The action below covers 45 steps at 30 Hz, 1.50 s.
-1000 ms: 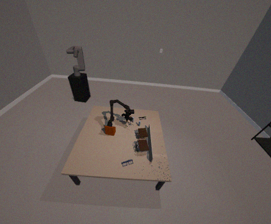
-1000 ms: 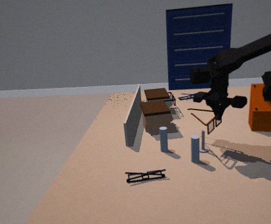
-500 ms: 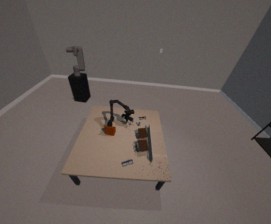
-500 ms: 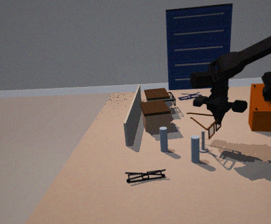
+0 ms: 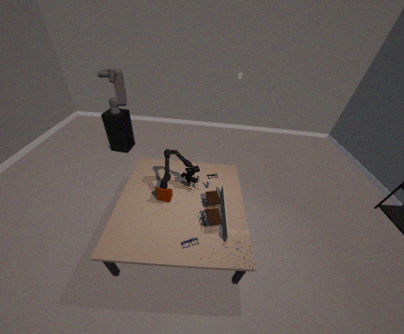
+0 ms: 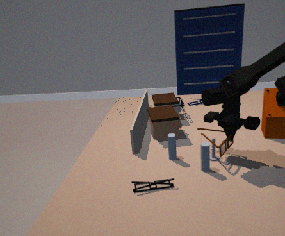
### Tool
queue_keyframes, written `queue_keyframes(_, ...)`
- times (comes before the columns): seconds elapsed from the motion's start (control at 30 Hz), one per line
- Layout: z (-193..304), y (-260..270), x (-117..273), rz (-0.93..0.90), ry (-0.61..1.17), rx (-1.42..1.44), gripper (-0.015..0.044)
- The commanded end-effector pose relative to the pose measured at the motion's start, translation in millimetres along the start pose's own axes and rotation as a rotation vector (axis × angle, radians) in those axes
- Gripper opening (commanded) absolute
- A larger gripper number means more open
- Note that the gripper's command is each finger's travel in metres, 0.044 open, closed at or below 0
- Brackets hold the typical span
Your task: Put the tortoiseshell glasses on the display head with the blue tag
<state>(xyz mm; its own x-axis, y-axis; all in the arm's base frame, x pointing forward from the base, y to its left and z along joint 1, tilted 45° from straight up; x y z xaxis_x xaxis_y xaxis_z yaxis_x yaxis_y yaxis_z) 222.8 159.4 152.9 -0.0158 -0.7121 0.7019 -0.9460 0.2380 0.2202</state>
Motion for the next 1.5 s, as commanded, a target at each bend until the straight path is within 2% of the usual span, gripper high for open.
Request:
queue_keyframes(0.0,3,2,-2,0.002,0.004,-0.005,0.0000)
queue_keyframes(1.47,23,20,-2,0.002,0.004,-0.007,0.0000)
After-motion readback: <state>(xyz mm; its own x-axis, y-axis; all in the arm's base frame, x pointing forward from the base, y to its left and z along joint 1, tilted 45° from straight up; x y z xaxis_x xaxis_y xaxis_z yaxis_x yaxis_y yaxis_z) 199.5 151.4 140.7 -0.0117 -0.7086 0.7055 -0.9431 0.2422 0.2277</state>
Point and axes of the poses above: the point midway between the two fingers, 35 mm back from their tips, its own x axis back along the fingers, its own y axis across the jaws, z = x × y, the point moved 5 cm from there along x, back along the fingers, and after that the axes turned 3 degrees about x, right-handed, at the moved point
